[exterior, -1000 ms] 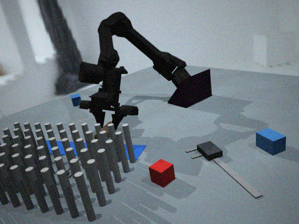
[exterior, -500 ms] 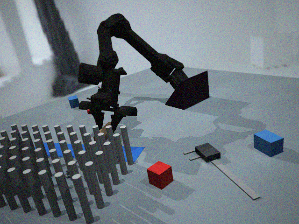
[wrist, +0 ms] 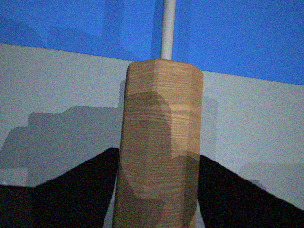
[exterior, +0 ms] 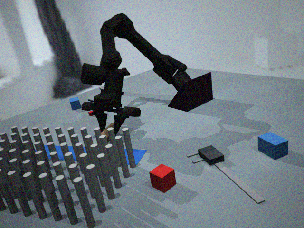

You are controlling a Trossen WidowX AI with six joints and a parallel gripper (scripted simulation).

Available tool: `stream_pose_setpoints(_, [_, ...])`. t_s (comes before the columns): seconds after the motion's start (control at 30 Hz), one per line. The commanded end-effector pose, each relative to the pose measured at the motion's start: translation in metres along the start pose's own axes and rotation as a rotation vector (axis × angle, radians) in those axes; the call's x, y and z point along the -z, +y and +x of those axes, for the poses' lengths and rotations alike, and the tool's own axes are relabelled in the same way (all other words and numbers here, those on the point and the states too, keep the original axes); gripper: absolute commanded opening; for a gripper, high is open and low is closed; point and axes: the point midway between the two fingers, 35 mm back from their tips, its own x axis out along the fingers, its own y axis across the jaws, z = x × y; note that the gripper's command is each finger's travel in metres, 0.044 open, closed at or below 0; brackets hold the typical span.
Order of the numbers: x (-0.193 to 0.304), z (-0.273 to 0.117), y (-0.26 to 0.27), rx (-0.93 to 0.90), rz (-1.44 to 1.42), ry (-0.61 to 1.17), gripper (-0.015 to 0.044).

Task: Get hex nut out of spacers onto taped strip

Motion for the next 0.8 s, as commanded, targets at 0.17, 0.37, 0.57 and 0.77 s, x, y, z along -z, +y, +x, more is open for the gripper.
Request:
stream_pose_setpoints(0.17, [0.005,-0.003,0.001,-0.004,-0.001,-0.006,0.0])
stream_pose_setpoints(0.37, [0.008,-0.004,0.001,-0.004,-0.002,-0.006,0.0])
stream_pose_setpoints(0.57, [0.011,-0.006,0.001,-0.004,-0.002,-0.006,0.0])
stream_pose_setpoints(0.77, [0.015,-0.007,0.001,-0.004,-0.002,-0.006,0.0])
